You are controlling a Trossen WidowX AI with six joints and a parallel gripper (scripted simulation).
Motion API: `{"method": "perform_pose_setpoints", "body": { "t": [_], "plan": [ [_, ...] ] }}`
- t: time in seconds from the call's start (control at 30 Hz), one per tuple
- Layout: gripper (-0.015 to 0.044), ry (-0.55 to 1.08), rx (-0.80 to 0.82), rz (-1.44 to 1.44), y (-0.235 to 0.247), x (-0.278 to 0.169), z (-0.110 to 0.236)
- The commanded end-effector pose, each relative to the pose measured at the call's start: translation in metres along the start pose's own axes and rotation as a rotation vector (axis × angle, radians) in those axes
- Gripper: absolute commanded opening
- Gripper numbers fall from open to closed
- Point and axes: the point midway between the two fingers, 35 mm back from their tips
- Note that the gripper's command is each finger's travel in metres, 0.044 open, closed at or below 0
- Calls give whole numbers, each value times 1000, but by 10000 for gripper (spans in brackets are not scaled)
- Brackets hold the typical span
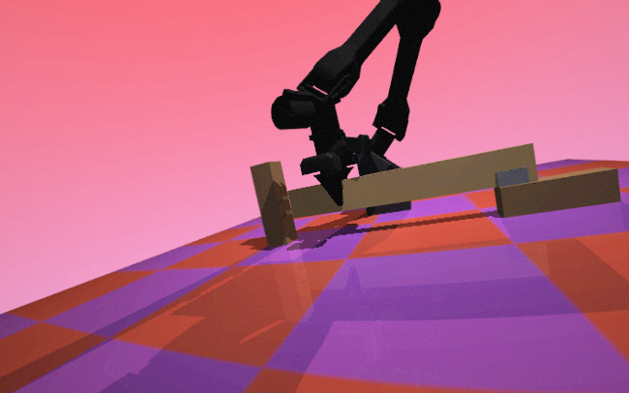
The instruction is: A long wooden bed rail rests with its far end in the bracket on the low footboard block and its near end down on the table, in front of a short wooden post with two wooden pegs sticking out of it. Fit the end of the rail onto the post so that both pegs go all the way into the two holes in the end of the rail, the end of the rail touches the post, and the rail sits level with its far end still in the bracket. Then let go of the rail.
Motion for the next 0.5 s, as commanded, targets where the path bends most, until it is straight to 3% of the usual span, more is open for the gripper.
{"method": "perform_pose_setpoints", "body": {
  "t": [0.0,0.47],
  "plan": [
    [0,4,-11,1,-2,-4,4],
    [0,5,-11,1,-1,-7,4]
  ]
}}
Point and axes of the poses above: the point midway between the two fingers, 35 mm back from their tips, its own z axis back along the fingers, its own y axis across the jaws, x = y × z, and after that the axes turned 9 degrees about z, right-handed
